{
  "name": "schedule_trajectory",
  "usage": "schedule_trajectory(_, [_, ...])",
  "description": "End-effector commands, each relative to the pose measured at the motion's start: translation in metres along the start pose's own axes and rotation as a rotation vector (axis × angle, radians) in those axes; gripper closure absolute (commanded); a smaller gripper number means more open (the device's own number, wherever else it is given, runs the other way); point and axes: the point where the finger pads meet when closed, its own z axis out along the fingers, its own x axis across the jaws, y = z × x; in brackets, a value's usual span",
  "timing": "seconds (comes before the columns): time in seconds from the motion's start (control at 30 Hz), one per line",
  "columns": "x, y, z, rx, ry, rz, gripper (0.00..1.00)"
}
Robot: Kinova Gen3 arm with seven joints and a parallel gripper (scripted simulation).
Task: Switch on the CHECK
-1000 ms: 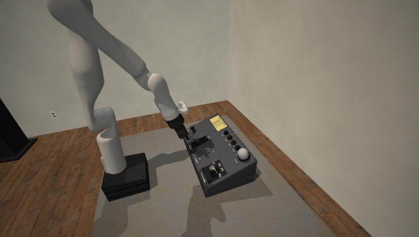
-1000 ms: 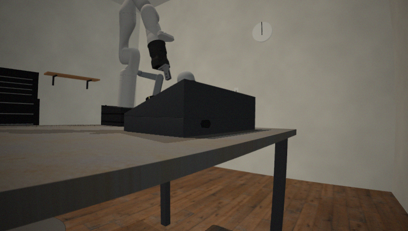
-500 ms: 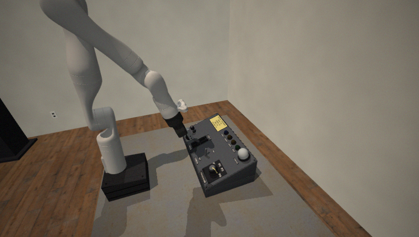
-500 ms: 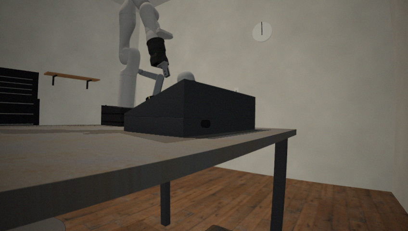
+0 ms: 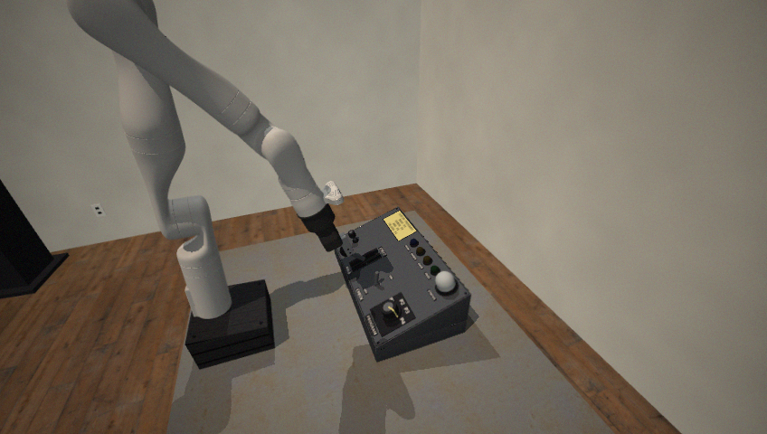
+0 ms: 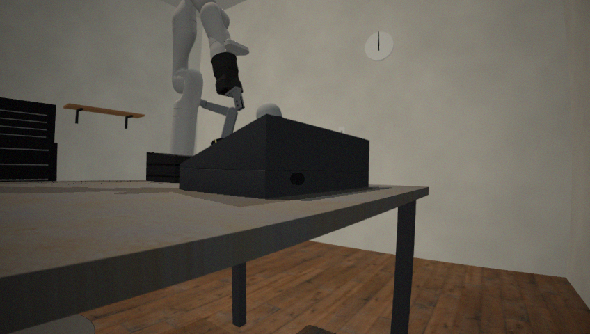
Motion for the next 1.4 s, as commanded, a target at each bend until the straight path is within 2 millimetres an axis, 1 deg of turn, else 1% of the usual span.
schedule_trajectory(0.0, [0.0018,-0.0003,-0.0006,0.001,0.003,0.003,1.0])
schedule_trajectory(0.2, [0.0018,-0.0003,-0.0008,0.001,0.003,0.003,1.0])
schedule_trajectory(0.23, [0.0018,-0.0003,-0.0008,0.001,0.003,0.003,0.0])
schedule_trajectory(1.37, [0.0018,-0.0003,-0.0008,0.001,0.003,0.003,0.0])
